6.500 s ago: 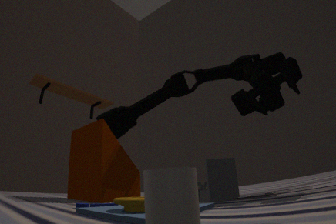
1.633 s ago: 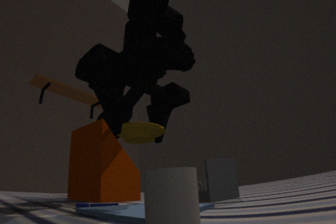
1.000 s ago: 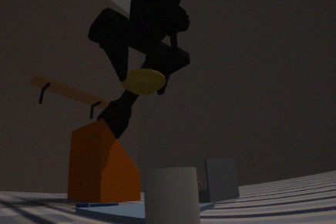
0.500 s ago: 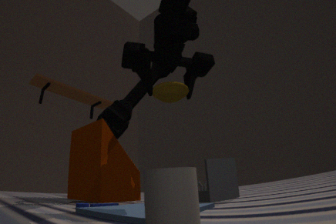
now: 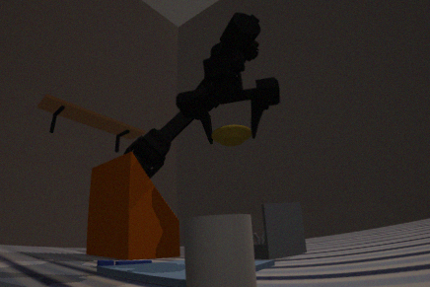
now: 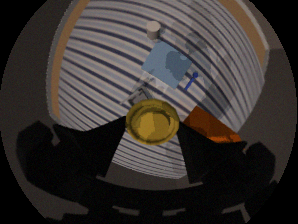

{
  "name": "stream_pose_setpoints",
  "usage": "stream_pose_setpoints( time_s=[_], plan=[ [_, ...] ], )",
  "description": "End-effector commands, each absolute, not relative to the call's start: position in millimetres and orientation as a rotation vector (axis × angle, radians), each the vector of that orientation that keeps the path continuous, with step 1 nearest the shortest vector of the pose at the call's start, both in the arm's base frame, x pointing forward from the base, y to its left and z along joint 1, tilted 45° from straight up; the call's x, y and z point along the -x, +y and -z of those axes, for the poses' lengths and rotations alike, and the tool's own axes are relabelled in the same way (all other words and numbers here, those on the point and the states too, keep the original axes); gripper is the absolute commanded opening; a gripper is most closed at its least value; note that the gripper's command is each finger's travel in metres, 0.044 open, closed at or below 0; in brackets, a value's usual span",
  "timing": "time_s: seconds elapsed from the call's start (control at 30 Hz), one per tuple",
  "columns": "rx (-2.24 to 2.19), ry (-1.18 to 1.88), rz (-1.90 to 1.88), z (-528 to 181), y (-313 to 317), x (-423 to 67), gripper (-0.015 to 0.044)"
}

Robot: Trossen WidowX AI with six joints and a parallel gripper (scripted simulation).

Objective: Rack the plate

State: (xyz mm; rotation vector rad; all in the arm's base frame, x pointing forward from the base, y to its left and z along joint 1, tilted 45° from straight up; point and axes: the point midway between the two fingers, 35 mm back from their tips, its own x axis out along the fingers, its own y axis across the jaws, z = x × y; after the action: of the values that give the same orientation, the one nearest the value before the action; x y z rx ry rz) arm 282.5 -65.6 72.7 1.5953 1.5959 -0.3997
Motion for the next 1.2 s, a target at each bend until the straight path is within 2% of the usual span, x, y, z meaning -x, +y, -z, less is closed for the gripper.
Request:
stream_pose_setpoints(
  time_s=[0.0,0.77,0.97,1.17],
  plan=[
    [-1.688,1.605,0.494,-81,-52,-275,0.0000],
    [-2.232,1.529,1.221,-123,23,-219,0.0000],
    [-2.240,1.523,1.245,-123,25,-217,0.0000],
    [-2.066,1.492,1.264,-102,28,-215,0.0000]
  ],
)
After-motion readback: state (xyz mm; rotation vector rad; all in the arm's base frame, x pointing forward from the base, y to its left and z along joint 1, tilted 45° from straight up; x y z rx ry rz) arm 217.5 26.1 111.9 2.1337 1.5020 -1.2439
